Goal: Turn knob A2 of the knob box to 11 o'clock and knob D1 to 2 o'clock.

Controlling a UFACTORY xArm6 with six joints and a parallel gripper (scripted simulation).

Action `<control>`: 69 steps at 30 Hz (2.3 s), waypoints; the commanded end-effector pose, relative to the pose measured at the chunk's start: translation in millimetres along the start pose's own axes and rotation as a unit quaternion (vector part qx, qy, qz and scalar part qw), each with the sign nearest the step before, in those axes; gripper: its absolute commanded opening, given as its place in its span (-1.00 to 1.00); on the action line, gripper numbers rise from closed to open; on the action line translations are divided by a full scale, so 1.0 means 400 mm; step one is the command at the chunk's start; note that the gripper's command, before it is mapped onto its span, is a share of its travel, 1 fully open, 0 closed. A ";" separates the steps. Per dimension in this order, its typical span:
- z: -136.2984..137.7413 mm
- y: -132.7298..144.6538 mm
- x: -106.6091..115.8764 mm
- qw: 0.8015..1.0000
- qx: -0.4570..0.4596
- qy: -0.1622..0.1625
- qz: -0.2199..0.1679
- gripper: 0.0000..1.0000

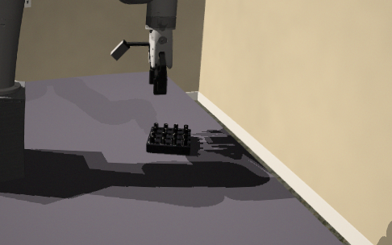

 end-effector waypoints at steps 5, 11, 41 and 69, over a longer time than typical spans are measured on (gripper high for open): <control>0.001 0.003 0.130 1.000 0.000 0.000 -0.002 1.00; 0.001 0.003 0.141 1.000 0.000 0.000 -0.002 1.00; 0.001 0.003 0.141 1.000 0.000 0.000 -0.002 1.00; 0.001 0.003 0.141 1.000 0.000 0.000 -0.002 1.00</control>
Point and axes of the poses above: the point where the finger pads meet when closed, its own x axis back along the fingers, its own z axis across the jaws, y = z × x, the point moved 3 cm from there along x, back along the fingers, and after that the axes turned 9 degrees about x, right-handed, at the moved point
